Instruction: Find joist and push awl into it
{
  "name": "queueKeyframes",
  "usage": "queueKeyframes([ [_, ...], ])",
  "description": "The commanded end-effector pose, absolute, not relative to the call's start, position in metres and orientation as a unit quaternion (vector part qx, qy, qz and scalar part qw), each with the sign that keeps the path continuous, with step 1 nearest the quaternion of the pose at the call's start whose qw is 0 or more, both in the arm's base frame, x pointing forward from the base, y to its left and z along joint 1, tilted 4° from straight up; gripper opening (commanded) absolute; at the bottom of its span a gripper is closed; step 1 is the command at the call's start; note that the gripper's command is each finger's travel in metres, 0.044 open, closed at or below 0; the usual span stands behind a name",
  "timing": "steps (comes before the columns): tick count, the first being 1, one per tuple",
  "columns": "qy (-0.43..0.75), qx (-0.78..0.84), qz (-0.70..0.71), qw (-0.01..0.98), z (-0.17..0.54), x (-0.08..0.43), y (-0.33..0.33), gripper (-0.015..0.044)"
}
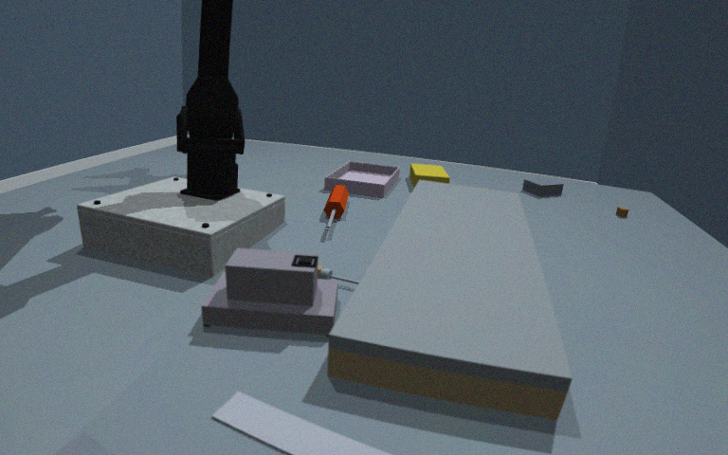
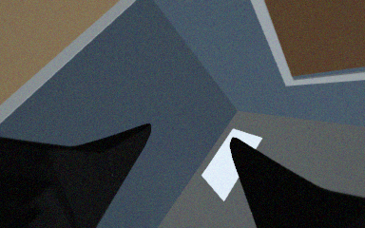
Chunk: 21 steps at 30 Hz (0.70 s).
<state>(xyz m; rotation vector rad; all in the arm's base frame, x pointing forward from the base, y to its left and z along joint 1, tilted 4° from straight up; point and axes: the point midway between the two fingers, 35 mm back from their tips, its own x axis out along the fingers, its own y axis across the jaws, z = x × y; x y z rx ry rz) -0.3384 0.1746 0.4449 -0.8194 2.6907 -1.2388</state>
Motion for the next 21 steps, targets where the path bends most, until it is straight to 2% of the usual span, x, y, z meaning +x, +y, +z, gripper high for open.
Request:
queueKeyframes([
  [1,0.875,-0.263,-0.405,0.033,0.445,-0.338,0.177,0.0426],
  [2,0.875,-0.252,-0.413,0.029,0.444,-0.335,0.184,0.044],
  [10,0.851,-0.084,-0.516,-0.05,0.431,-0.272,0.293,0.044],
  [21,0.748,0.136,-0.619,-0.196,0.396,-0.127,0.402,0.044],
])
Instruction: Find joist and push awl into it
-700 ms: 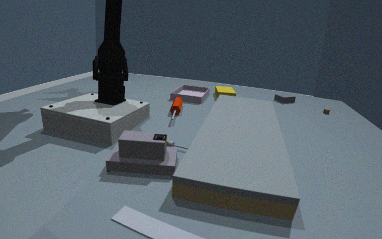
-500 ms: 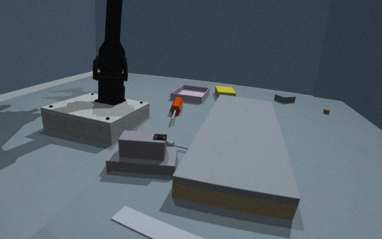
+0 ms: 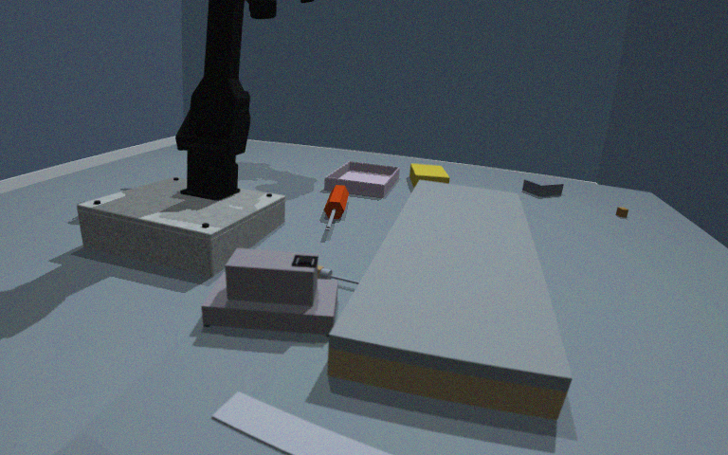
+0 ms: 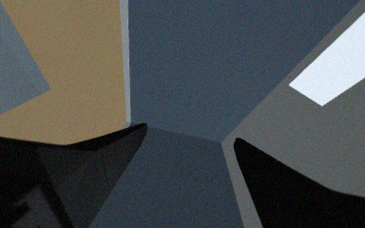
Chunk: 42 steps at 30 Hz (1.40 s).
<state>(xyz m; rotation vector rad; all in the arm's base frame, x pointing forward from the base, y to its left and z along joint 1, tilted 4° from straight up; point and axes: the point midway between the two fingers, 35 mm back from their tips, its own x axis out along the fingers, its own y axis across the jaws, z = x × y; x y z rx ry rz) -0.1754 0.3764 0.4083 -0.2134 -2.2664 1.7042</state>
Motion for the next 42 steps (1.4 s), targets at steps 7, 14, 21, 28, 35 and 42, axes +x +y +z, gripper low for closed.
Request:
queueKeyframes([
  [7,-0.647,-0.259,0.651,0.302,0.364,-0.012,0.433,0.044],
  [14,-0.52,-0.358,0.657,0.411,0.329,0.108,0.427,0.044],
  [21,-0.372,-0.426,0.638,0.522,0.292,0.221,0.383,0.044],
  [28,-0.231,-0.452,0.597,0.621,0.262,0.302,0.317,0.044],
  [35,-0.077,-0.464,0.537,0.701,0.222,0.365,0.224,0.044],
  [42,0.09,-0.437,0.455,0.77,0.181,0.393,0.109,0.044],
])
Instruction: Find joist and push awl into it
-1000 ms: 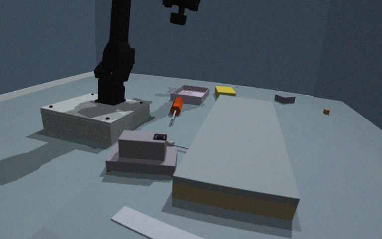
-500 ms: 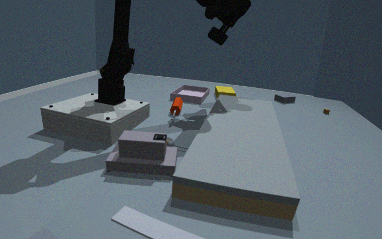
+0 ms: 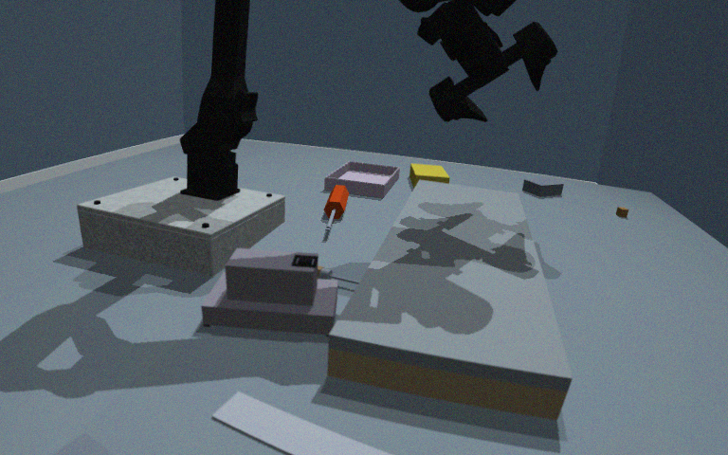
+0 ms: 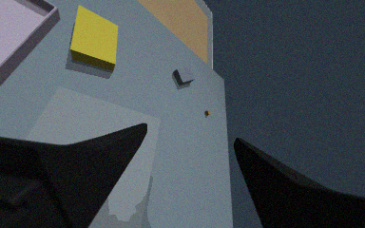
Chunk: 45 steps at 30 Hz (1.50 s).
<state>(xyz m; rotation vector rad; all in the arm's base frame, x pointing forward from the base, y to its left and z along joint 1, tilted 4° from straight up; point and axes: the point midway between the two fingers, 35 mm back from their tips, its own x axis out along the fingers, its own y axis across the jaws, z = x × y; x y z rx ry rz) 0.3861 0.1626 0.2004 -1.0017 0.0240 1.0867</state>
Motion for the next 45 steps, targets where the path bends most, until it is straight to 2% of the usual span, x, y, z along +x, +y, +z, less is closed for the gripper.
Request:
queueKeyframes([
  [1,0.114,-0.43,0.442,0.779,0.176,0.394,0.091,0.044],
  [10,0.318,-0.331,0.311,0.832,0.128,0.36,-0.054,0.044],
  [21,0.531,-0.135,0.151,0.823,0.073,0.236,-0.181,0.044],
  [24,0.571,-0.075,0.116,0.81,0.063,0.198,-0.196,0.044],
  [26,0.578,-0.061,0.108,0.806,0.062,0.189,-0.198,0.044],
  [45,0.578,-0.061,0.108,0.806,0.054,0.192,-0.197,0.044],
])
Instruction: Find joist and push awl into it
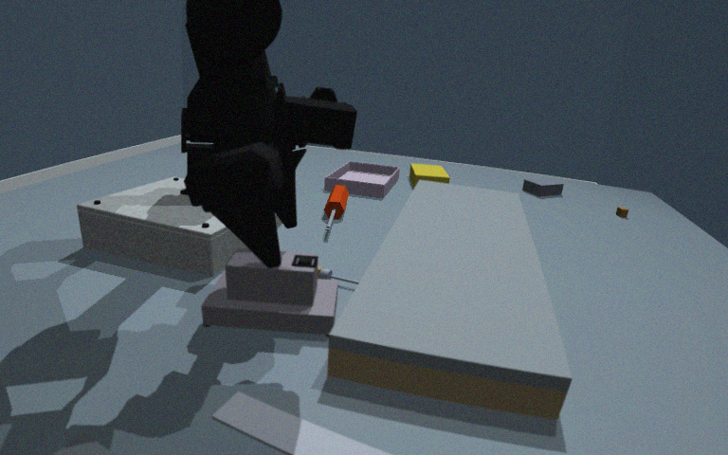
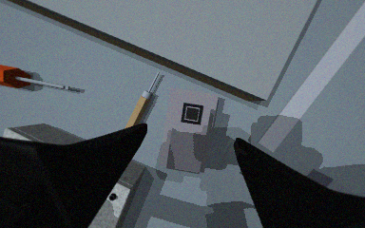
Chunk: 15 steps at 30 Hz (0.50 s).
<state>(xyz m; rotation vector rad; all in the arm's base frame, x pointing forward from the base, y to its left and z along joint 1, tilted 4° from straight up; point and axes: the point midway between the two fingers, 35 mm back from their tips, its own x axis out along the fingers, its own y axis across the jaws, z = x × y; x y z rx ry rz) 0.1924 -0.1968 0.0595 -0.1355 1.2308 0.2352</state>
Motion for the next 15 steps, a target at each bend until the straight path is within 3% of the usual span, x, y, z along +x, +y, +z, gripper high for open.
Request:
queueKeyframes([
  [1,0.578,-0.061,0.108,0.806,0.053,0.192,-0.197,0.044],
  [15,0.578,-0.061,0.108,0.806,0.03,0.193,-0.196,0.044],
])
